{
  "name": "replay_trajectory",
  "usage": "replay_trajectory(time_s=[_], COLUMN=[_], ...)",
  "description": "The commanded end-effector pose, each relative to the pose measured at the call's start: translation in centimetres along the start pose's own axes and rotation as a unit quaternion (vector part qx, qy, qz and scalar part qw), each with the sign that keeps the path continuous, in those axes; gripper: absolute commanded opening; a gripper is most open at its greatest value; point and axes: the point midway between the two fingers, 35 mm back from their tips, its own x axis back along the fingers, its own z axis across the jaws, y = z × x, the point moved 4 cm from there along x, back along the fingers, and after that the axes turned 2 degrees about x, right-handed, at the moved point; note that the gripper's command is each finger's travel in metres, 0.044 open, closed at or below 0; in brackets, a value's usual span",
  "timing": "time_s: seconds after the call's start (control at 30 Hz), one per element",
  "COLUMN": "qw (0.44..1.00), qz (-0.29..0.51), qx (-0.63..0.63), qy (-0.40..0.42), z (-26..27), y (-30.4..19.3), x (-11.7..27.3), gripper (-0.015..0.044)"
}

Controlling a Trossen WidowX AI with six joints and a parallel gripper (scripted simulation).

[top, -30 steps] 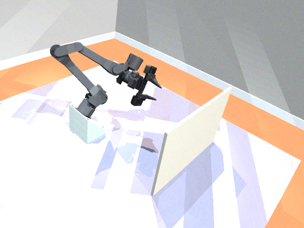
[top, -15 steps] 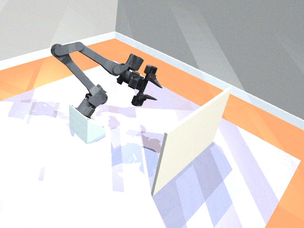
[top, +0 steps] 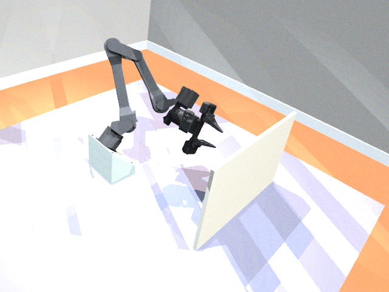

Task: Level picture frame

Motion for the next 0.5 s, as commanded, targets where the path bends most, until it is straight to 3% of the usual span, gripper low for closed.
replay_trajectory(time_s=[0.0, 0.47], qw=[1.0, 1.0], qz=[0.003, 0.003], qx=[-0.006, -0.006], qy=[0.004, 0.005], z=[0.06, 0.19], y=[-0.04, -0.19], x=[-0.26, -1.01], gripper=[0.026, 0.026])
